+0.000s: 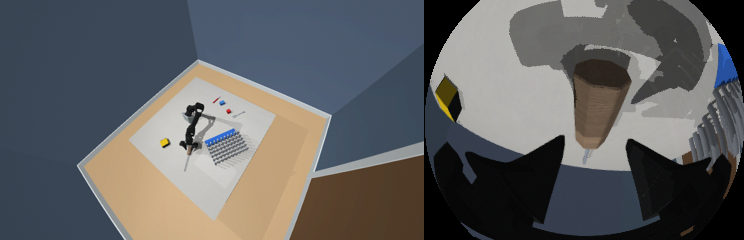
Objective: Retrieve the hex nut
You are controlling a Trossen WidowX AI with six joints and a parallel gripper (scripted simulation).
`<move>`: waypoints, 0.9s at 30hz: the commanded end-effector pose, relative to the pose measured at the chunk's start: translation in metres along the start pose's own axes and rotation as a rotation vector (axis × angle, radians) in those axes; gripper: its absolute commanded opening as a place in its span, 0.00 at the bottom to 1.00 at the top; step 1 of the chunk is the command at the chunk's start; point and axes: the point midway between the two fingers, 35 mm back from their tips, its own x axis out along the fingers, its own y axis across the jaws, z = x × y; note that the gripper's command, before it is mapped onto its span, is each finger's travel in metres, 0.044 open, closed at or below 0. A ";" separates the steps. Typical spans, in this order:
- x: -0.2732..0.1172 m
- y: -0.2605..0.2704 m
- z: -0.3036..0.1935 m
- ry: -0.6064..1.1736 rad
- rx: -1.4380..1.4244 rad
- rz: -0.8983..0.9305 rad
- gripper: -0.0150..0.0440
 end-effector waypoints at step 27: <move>0.025 0.003 0.022 -0.009 0.001 0.005 0.52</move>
